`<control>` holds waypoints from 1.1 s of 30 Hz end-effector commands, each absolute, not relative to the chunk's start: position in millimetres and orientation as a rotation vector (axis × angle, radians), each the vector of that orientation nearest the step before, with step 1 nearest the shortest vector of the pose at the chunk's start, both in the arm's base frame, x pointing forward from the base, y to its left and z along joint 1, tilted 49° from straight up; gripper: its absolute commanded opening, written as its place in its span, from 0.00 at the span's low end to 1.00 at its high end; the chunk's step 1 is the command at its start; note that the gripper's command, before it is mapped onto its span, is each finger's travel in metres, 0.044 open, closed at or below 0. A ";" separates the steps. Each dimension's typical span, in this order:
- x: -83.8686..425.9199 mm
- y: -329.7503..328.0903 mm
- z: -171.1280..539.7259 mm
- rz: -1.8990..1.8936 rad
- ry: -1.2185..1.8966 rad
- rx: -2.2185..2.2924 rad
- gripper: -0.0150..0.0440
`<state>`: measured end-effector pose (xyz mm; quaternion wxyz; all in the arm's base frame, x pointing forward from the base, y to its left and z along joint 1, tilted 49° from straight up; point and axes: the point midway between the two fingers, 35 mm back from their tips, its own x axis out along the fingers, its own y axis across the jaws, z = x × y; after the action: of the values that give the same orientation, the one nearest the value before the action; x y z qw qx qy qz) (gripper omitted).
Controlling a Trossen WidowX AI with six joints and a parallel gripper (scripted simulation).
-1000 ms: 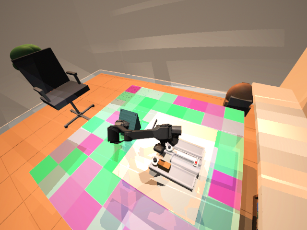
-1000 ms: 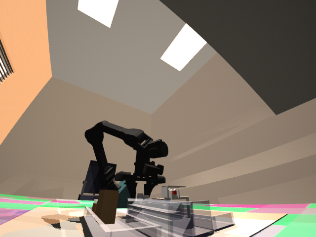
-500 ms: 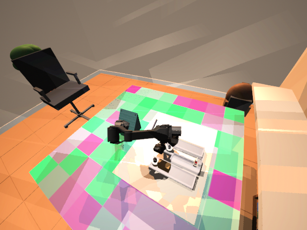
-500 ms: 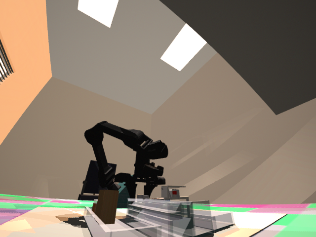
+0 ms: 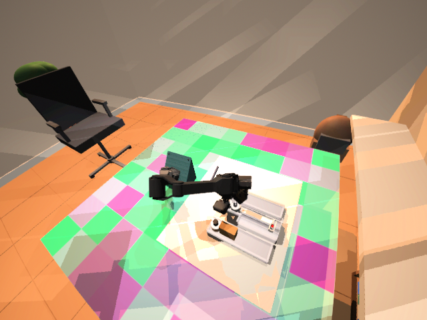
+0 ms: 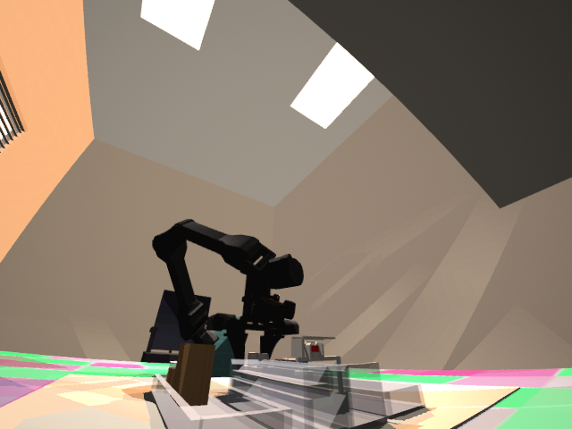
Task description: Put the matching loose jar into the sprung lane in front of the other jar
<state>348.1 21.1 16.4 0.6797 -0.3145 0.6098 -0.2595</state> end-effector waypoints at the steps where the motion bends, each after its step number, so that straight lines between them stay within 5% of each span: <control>1: 349.1 20.3 17.1 -0.588 1.357 -0.709 0.25; 33: 343.0 19.9 16.4 -0.588 1.358 -0.710 0.25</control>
<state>343.0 20.2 16.1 0.6792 -0.3166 0.6097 -0.2584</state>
